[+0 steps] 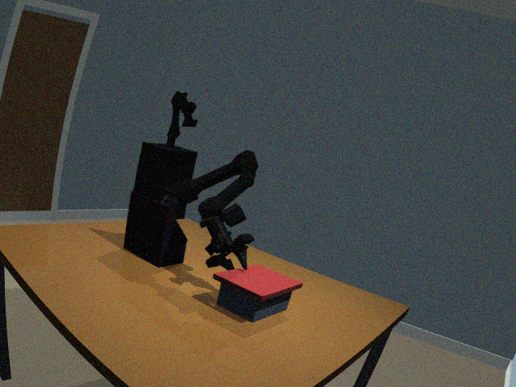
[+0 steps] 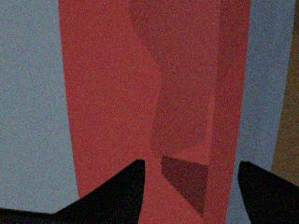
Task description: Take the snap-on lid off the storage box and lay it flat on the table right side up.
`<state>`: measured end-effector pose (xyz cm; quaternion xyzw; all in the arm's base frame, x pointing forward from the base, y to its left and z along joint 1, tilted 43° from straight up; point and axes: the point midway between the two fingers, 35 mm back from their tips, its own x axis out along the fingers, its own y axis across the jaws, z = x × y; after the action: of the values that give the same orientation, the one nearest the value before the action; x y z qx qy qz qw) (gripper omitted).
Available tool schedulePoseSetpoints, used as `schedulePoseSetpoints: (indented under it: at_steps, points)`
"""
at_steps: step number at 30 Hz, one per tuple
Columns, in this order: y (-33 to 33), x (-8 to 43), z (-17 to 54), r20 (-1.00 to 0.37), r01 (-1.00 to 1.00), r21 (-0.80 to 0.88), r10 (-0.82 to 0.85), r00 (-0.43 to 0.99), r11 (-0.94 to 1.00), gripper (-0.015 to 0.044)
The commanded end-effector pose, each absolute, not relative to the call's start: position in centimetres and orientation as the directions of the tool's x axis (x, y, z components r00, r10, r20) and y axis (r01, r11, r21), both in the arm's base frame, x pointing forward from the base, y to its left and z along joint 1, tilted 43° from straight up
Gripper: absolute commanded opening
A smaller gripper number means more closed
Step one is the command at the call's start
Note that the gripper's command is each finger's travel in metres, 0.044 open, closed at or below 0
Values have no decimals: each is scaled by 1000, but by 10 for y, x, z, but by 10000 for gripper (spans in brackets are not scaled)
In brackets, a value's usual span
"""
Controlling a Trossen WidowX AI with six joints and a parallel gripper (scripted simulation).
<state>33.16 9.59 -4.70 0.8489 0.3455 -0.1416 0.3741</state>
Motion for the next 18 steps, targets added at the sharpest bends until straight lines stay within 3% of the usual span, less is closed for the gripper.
schedulePoseSetpoints:
  at_steps: [1, 14, 18]
  points:
    - [96, 333, -49, -501, 692, 535, 477, 722, -486, 208]
    - [96, 333, -49, -501, 692, 535, 477, 722, -486, 122]
    - [96, 333, -49, -501, 692, 535, 477, 722, -486, 17]
